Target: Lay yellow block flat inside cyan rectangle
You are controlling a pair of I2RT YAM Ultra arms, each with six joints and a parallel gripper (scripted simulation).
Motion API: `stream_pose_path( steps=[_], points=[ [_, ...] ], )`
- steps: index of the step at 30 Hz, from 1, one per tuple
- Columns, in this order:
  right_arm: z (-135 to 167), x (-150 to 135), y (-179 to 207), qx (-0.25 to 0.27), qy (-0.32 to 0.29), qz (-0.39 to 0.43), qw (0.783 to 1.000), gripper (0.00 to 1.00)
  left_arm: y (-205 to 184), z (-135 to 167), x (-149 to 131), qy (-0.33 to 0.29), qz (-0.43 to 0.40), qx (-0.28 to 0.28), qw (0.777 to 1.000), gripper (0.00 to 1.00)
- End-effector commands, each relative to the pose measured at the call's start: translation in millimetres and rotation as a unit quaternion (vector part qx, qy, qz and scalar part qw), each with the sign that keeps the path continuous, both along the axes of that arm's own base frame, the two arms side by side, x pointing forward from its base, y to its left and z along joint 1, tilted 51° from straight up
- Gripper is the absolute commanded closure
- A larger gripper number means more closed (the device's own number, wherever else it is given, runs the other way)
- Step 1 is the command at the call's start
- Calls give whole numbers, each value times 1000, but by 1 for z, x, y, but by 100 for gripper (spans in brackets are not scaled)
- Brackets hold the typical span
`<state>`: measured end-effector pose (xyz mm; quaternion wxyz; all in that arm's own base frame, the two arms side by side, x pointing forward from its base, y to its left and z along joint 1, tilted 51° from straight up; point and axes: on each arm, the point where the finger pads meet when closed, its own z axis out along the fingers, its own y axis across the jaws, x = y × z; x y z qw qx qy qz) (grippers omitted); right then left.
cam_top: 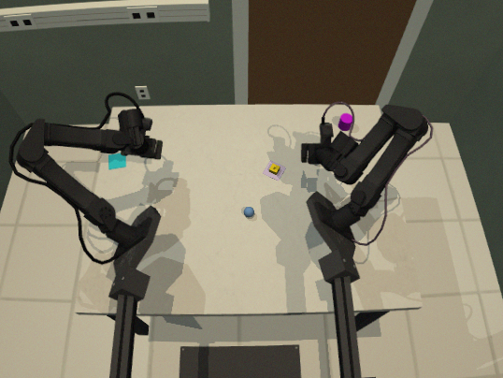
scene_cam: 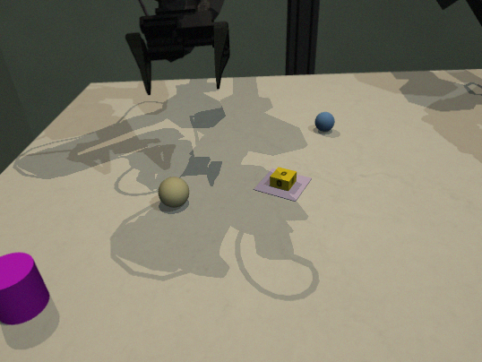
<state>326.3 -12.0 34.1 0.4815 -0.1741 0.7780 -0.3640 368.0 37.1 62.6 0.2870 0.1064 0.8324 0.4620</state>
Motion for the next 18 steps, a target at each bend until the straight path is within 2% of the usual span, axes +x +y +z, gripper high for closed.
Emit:
stream_pose_path(
  steps=[1,6,8,14,18],
  points=[
    [-27,13,24,-14,32,49,998,0,25,30,8,-74,21,-51,996,0],
    [-92,14,39,-47,136,73,987,0,82,73,8,-155,97,-91,979,0],
    [-92,14,39,-47,136,73,987,0,82,73,8,-155,97,-91,979,0],
    [-128,22,53,-61,185,89,977,0,113,96,5,-191,136,-103,967,0],
    [-140,27,59,-65,198,95,973,0,117,104,6,-202,140,-98,964,0]
  ],
)
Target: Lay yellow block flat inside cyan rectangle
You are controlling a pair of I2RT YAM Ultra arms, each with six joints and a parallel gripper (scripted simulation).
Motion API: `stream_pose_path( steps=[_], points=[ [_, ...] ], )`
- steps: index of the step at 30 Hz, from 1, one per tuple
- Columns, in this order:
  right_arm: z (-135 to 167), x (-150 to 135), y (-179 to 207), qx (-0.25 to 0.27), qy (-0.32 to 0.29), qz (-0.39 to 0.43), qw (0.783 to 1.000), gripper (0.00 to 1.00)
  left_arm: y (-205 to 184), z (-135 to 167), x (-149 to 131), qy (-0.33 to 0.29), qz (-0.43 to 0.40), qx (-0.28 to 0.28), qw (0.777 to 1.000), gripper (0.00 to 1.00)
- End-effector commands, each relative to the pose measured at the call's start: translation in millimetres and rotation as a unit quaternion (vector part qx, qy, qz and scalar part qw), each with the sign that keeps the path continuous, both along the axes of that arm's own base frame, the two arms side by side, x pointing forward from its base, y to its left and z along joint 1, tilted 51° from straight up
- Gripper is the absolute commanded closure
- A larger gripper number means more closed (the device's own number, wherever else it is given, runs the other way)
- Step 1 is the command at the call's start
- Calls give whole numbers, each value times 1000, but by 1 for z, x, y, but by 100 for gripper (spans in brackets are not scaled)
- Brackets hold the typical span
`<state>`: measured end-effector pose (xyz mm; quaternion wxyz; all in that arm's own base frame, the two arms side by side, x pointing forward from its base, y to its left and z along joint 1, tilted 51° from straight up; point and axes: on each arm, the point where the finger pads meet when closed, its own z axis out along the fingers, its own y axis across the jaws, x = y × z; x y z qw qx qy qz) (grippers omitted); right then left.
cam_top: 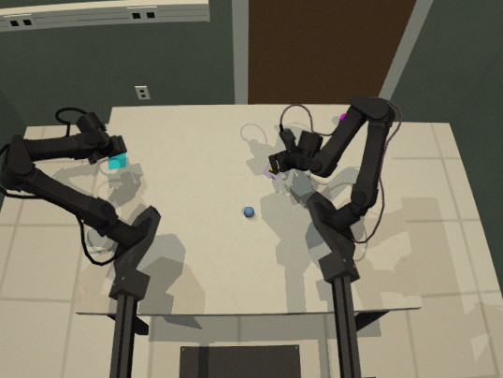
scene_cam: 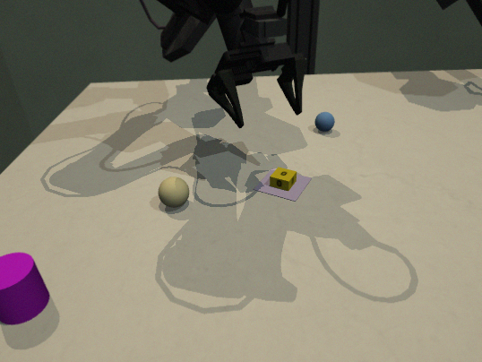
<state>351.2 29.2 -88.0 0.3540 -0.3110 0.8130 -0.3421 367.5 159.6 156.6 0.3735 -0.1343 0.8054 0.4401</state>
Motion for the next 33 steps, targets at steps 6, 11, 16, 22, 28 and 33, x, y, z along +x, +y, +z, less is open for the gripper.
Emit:
stream_pose_path(
  steps=[6,11,16,22,28,33],
  points=[
    [-20,9,23,-1,26,32,999,0,-5,10,7,-16,-12,-10,1000,0],
    [-20,9,23,-1,25,32,999,0,-5,10,7,-16,-12,-10,1000,0],
    [-29,1,17,8,42,6,999,34,-17,-3,14,-16,-33,-14,999,0],
    [-54,-3,-1,65,65,-122,988,45,-99,-53,35,16,-149,-18,989,0],
    [-61,4,-9,101,56,-210,971,45,-166,-95,32,53,-240,-17,969,0],
    [-64,10,-12,124,40,-284,950,45,-224,-134,13,89,-322,-10,942,0]
  ],
)
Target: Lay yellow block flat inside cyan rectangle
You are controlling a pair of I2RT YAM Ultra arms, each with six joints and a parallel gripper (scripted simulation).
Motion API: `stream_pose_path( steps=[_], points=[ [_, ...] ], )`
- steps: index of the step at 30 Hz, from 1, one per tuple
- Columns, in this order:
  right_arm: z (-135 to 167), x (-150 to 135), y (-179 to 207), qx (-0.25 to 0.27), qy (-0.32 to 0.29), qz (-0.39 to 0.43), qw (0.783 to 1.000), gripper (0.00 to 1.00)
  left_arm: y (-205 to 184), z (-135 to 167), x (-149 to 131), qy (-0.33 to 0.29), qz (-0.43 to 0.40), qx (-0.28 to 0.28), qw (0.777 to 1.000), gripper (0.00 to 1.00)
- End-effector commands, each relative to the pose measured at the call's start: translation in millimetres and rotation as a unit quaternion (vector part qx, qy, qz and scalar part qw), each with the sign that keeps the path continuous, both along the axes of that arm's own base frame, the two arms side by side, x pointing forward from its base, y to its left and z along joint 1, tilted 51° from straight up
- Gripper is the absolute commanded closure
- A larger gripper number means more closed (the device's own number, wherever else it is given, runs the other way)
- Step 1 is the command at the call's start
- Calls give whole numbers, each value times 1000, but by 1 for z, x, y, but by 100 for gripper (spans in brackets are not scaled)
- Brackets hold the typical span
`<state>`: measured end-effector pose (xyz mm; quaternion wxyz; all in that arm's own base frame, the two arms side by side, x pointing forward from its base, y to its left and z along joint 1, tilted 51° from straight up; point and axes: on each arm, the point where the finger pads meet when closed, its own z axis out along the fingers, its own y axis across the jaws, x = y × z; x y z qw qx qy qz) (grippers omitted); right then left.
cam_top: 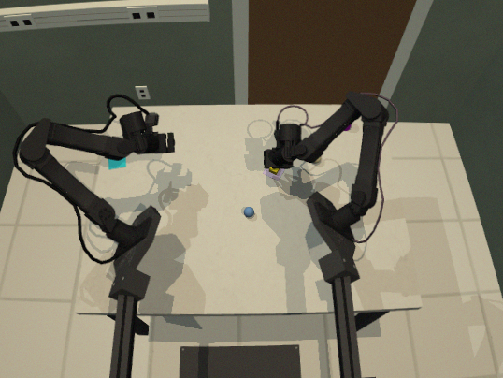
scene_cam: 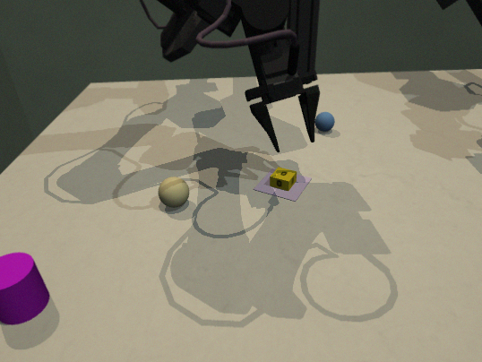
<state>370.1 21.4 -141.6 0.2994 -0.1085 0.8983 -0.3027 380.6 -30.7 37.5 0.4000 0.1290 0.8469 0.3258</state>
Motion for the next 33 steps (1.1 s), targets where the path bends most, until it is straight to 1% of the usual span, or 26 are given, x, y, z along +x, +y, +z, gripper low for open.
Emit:
stream_pose_path(
  steps=[1,6,8,9,12,16,19,22,29,32,33],
  points=[
    [-12,-8,-6,16,29,-104,994,45,-44,-22,-5,2,-69,-7,998,0],
    [-9,-3,-13,26,8,-185,982,45,-91,-55,-35,31,-153,5,988,0],
    [-9,-3,-13,26,8,-185,982,45,-91,-55,-35,31,-153,5,988,0],
    [-8,-5,-14,26,4,-204,979,45,-101,-61,-42,34,-171,6,985,0],
    [-1,-3,-19,27,-19,-263,964,45,-130,-84,-72,55,-238,17,970,0],
    [7,5,-23,29,-53,-320,945,45,-156,-111,-116,85,-317,39,944,0],
    [3,7,-28,30,-62,-347,935,45,-164,-123,-139,100,-355,53,928,0],
    [-1,9,-29,30,-66,-359,930,45,-167,-133,-157,113,-384,67,914,0],
    [-5,15,-27,38,-67,-356,931,45,-164,-142,-171,129,-400,84,904,0],
    [-5,15,-27,38,-67,-356,931,45,-162,-141,-170,127,-397,87,905,0],
    [-5,9,-29,28,-63,-355,932,45,-162,-141,-170,127,-397,87,905,0]
  ],
)
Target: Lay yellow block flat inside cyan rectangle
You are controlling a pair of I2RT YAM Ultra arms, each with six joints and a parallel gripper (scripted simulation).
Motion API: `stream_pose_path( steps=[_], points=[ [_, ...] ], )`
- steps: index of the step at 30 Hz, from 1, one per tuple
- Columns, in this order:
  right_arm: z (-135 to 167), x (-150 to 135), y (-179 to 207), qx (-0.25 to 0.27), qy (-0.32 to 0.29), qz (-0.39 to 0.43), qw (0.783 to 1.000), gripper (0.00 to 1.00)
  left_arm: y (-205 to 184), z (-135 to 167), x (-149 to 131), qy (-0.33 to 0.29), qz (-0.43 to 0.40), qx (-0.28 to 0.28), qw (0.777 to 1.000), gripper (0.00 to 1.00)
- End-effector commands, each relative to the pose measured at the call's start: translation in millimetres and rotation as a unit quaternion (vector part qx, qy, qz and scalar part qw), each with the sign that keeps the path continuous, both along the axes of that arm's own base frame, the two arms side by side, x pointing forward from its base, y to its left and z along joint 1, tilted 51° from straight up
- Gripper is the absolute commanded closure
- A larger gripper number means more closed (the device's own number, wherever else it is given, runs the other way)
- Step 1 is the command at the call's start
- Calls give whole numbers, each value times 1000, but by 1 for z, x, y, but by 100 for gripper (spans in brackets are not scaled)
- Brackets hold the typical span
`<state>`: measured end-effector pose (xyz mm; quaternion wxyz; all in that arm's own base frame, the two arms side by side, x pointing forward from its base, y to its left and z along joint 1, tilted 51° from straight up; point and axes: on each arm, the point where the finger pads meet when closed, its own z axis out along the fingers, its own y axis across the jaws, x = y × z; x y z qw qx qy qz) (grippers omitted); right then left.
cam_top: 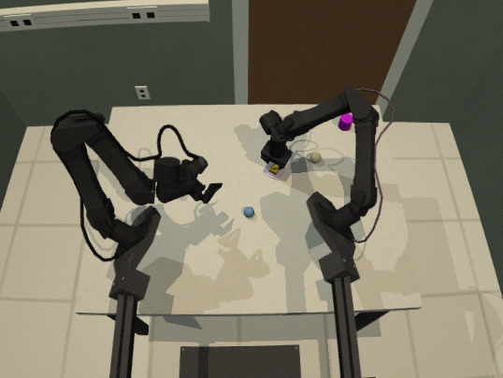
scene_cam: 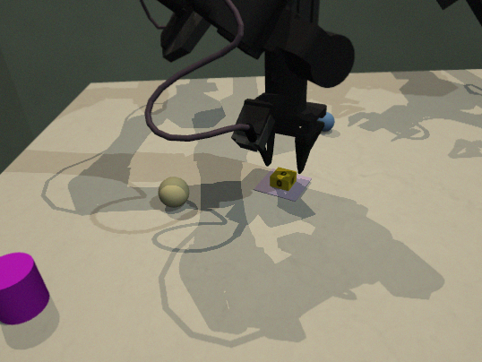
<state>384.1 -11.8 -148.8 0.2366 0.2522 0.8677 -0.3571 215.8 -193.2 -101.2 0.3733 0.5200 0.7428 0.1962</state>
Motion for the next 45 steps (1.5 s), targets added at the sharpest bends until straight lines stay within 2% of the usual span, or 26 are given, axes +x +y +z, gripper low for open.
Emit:
stream_pose_path(
  steps=[1,22,33,34,36,37,39,40,44,45],
  points=[
    [1,-2,1,-11,6,0,1000,45,0,-2,-5,2,-10,2,1000,0],
    [-18,-1,-21,-11,9,1,1000,45,0,-2,-5,2,-10,2,1000,0],
    [-17,0,-21,-11,7,1,1000,45,0,-2,-5,2,-10,2,1000,0],
    [-17,0,-21,-11,7,1,1000,53,0,-2,-5,2,-10,2,1000,0],
    [-17,0,-21,-11,7,1,1000,53,0,-2,-5,2,-10,2,1000,0],
    [-17,0,-21,-11,7,1,1000,57,0,-2,-5,2,-10,2,1000,0],
    [-15,4,-19,-5,3,-1,1000,57,0,-2,-5,2,-10,2,1000,0],
    [-15,4,-19,-5,3,-1,1000,61,0,-2,-5,2,-10,2,1000,0],
    [-15,4,-19,-5,3,-1,1000,61,-5,1,-1,-2,-6,-8,1000,0],
    [-15,4,-19,-5,3,-1,1000,66,-5,1,-1,-2,-6,-8,1000,0]
  ],
)
